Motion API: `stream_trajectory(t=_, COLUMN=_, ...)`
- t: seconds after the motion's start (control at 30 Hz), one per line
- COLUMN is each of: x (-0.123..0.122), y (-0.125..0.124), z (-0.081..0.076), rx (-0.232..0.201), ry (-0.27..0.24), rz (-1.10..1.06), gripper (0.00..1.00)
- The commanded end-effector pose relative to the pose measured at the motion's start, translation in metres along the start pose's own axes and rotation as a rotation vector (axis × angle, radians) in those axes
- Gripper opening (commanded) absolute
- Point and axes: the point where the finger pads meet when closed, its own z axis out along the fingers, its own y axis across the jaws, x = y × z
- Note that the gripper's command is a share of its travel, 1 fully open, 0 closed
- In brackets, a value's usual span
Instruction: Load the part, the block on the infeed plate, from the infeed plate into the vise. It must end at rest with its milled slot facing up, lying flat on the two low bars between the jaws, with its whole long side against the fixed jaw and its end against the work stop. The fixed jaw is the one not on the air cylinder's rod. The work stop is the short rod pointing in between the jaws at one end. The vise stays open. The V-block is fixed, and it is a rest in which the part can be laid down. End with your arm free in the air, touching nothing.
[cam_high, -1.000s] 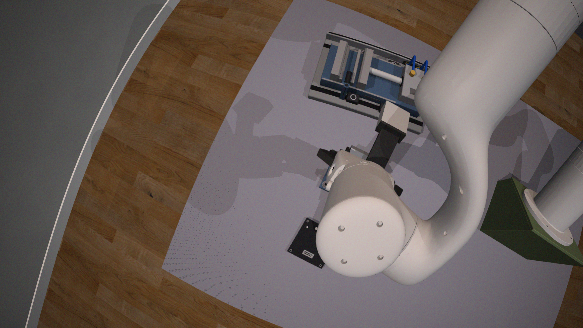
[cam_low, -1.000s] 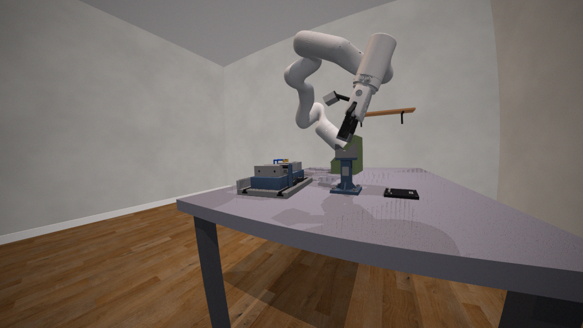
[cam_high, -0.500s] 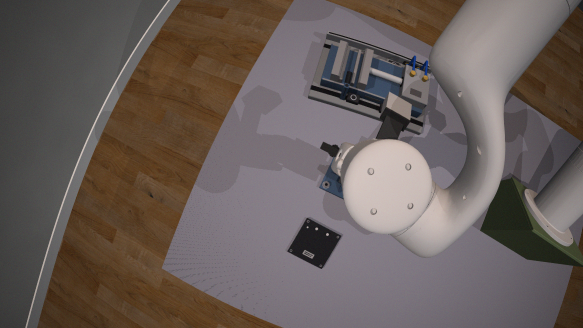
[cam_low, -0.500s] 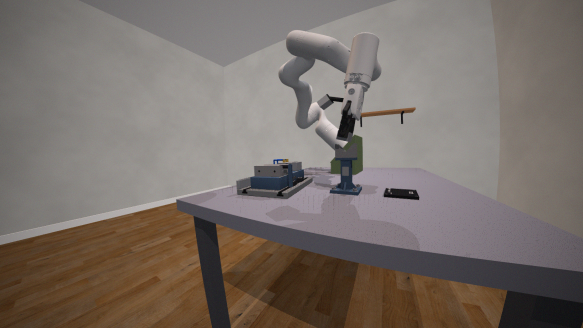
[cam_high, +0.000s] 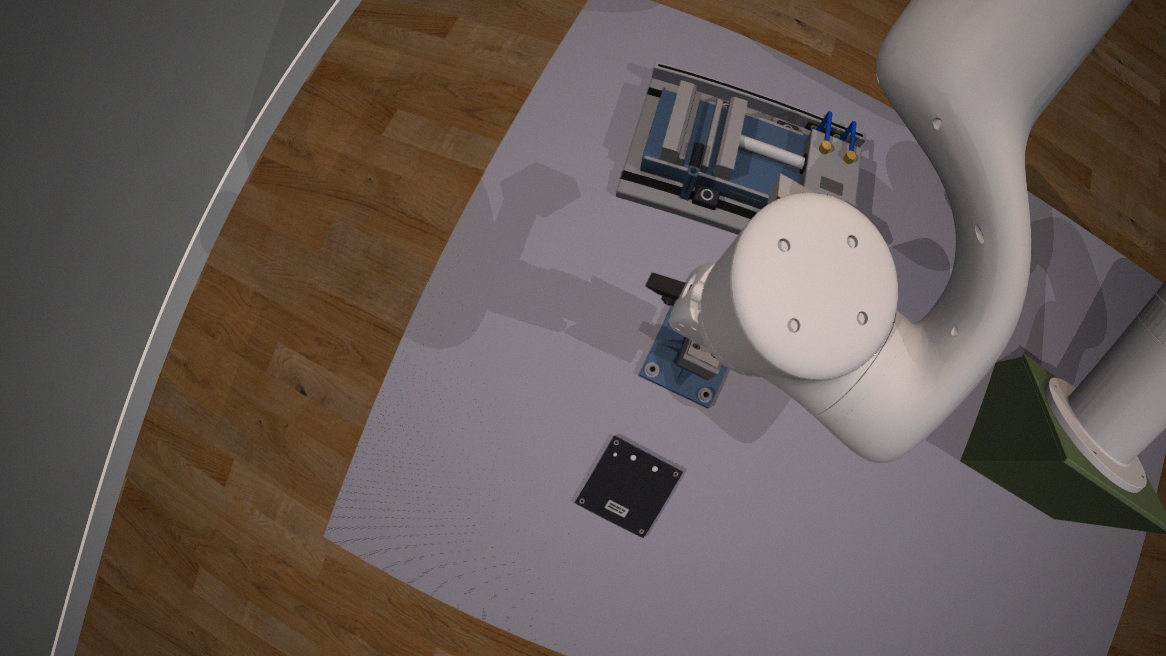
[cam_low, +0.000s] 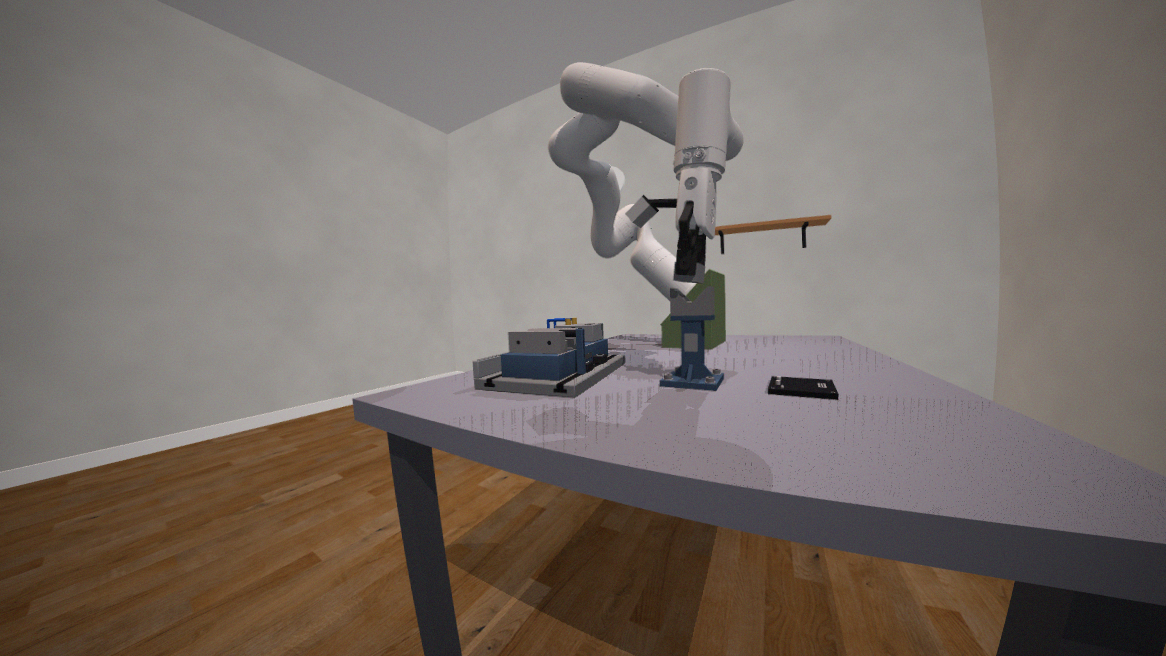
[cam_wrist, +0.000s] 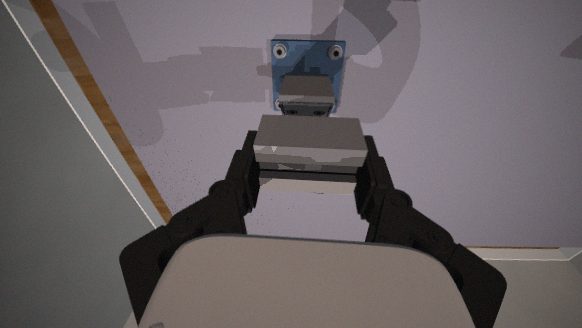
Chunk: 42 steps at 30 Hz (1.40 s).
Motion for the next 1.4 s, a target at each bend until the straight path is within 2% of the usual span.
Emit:
stream_trajectory(t=0.0, x=0.0002, y=-0.0007, z=-0.0009, rx=0.002, ry=-0.025, rz=0.001, gripper=0.0)
stream_trajectory(t=0.5, x=0.0011, y=-0.0007, z=-0.0008, rx=0.002, ry=-0.107, rz=0.0, gripper=0.0)
stream_trajectory(t=1.37, x=0.0014, y=-0.0007, z=-0.0009, rx=0.002, ry=-0.128, rz=0.0, gripper=0.0)
